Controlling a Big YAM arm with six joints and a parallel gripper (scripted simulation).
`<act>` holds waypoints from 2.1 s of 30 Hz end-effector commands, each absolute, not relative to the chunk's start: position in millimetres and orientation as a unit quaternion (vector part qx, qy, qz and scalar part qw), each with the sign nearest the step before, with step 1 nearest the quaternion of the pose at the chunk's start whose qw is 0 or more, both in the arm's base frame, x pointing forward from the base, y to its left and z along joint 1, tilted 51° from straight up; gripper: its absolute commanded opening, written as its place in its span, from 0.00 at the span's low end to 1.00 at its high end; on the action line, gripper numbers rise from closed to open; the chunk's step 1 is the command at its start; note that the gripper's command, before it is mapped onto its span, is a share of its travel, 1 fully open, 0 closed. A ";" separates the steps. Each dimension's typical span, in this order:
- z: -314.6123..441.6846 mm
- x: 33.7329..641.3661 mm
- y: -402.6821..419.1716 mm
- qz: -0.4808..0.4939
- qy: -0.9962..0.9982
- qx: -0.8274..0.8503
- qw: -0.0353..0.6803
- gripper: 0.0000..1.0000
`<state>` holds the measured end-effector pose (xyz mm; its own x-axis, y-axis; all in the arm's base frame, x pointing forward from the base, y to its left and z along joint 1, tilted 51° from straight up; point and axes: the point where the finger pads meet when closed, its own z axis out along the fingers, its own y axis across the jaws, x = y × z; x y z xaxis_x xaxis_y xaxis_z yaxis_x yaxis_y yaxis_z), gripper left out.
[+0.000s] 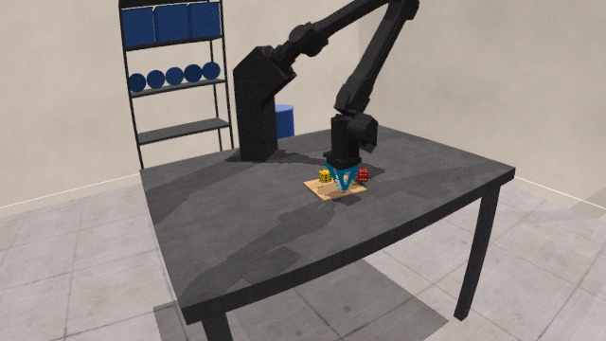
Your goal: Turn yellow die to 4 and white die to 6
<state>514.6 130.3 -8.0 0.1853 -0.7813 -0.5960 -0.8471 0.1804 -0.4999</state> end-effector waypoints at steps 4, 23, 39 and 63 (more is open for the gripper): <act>0.5 518.2 133.0 0.032 0.632 -0.638 0.439 0.25; -4.3 518.3 125.5 0.032 0.634 -0.640 0.432 0.25; -5.2 518.8 123.6 0.034 0.637 -0.638 0.430 0.25; -12.5 517.5 117.0 0.034 0.642 -0.634 0.429 0.25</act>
<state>517.5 130.5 -6.0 0.1910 -0.7815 -0.5940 -0.8437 0.1786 -0.5063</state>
